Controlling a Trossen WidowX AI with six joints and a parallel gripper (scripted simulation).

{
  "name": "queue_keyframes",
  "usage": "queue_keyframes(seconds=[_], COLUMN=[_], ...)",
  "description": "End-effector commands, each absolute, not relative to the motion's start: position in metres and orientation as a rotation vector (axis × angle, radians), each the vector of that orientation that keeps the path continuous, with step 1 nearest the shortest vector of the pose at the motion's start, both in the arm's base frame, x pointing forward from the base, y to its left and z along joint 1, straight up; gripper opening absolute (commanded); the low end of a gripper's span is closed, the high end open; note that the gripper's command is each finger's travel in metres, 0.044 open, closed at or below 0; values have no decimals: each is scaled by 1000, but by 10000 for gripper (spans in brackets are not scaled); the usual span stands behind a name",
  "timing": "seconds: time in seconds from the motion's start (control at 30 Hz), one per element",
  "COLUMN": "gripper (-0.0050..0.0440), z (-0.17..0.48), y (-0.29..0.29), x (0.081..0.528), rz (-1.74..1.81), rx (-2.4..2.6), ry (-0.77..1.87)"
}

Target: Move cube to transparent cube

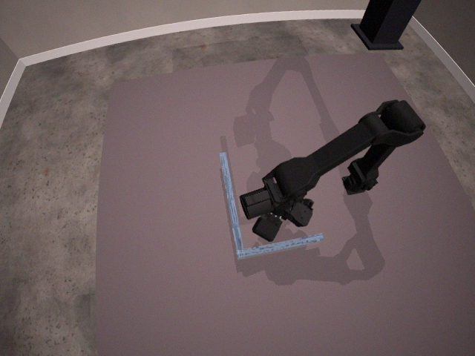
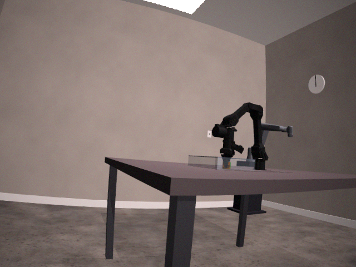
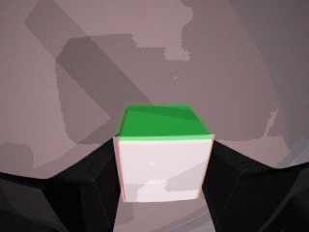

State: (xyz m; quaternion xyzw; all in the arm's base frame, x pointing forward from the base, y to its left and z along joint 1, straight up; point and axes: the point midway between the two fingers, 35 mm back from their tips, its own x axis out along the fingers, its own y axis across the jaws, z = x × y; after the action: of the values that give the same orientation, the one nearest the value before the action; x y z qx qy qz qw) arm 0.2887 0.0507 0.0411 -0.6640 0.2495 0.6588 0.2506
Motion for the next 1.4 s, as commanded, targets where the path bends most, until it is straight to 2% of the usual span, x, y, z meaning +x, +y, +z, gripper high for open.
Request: queue_keyframes(seconds=[0.0,0.1,0.5,1.07,1.2,1.37], gripper=[0,0,280,280,280,280], z=[44,44,47,49,67,131], y=[52,52,51,52,52,52], x=[292,292,293,293,295,290], rz=[1776,1776,1766,1766,1768,1775], rx=[-1820,-1820,-1825,-1825,-1824,-1821], ry=[664,664,664,664,664,663])
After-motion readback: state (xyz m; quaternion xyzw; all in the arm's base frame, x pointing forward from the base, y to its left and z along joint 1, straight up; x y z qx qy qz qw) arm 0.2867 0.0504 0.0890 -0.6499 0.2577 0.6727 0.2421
